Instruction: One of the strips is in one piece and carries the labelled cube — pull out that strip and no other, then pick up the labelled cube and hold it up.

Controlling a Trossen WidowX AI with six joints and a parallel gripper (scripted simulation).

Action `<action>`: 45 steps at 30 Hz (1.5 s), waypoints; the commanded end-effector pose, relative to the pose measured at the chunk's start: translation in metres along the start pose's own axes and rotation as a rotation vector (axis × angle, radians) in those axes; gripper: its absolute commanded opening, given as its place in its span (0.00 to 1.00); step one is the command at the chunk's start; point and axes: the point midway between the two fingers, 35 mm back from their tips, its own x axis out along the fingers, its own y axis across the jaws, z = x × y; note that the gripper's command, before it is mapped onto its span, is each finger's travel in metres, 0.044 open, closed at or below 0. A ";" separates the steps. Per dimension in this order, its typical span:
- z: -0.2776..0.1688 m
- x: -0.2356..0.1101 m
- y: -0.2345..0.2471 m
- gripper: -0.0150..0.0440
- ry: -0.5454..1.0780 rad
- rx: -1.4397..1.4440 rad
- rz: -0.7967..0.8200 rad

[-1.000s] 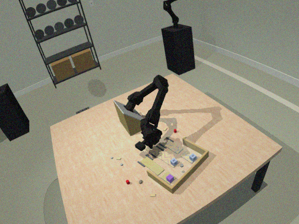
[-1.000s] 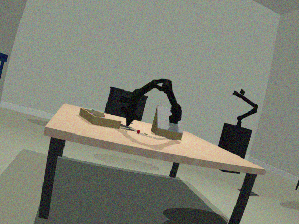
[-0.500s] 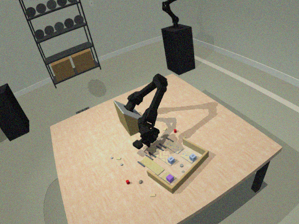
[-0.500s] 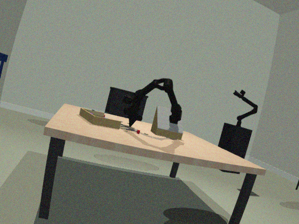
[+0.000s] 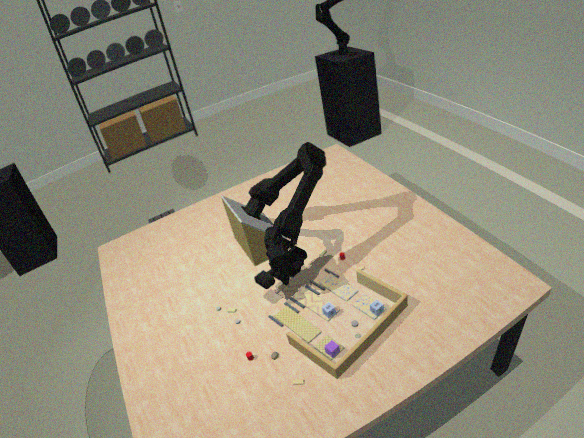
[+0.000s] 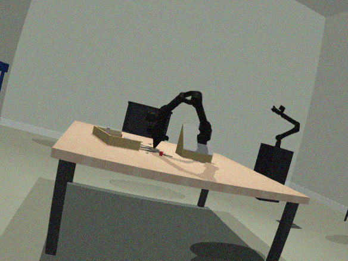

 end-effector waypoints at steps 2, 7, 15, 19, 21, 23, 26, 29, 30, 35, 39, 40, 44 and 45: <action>-0.015 0.004 0.001 0.25 0.023 0.005 0.002; -0.022 0.004 0.001 0.25 0.023 0.005 0.002; -0.034 0.004 0.001 0.25 0.024 0.006 0.002; -0.040 0.004 0.001 0.25 0.024 0.006 0.002; -0.043 0.004 0.001 0.25 0.024 0.006 0.002; -0.047 0.004 0.001 0.25 0.024 0.006 0.002; -0.051 0.004 0.001 0.25 0.024 0.006 0.002; -0.056 0.004 0.001 0.25 0.024 0.006 0.002; -0.057 0.004 0.001 0.25 0.025 0.006 0.002; -0.065 0.003 0.001 0.25 0.025 0.007 0.002; -0.071 0.003 0.001 0.25 0.025 0.007 0.002; -0.073 0.003 0.001 0.25 0.025 0.007 0.002; -0.075 0.003 0.001 0.25 0.025 0.007 0.002; -0.075 0.003 0.001 0.25 0.025 0.007 0.002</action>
